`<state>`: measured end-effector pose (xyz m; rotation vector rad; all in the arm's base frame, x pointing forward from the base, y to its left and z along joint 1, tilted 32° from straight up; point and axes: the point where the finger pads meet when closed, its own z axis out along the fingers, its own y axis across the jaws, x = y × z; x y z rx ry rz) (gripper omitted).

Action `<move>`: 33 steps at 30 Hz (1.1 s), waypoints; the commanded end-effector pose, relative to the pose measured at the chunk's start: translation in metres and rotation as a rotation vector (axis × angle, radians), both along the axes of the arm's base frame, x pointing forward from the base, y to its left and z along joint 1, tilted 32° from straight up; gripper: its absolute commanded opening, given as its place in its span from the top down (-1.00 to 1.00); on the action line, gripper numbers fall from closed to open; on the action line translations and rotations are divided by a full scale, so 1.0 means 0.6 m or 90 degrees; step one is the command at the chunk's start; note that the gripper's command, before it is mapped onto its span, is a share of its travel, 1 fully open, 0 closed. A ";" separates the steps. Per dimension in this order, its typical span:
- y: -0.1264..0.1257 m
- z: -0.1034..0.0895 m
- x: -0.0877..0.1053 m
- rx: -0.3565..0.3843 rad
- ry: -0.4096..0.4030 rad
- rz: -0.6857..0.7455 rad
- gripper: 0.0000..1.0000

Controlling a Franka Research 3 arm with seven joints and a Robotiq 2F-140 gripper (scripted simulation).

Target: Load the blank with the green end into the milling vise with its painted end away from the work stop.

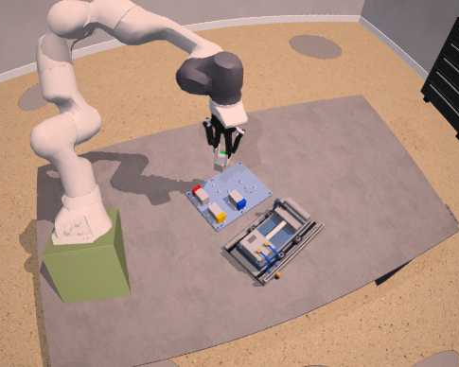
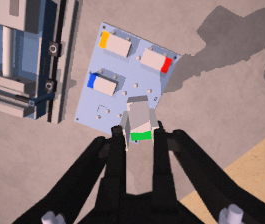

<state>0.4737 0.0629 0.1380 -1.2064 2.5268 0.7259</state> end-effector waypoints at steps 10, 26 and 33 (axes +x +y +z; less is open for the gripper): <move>0.000 0.002 0.002 -0.004 0.048 -0.076 1.00; -0.001 0.003 0.004 0.000 0.108 -0.173 1.00; -0.002 0.003 0.004 0.002 0.167 -0.268 1.00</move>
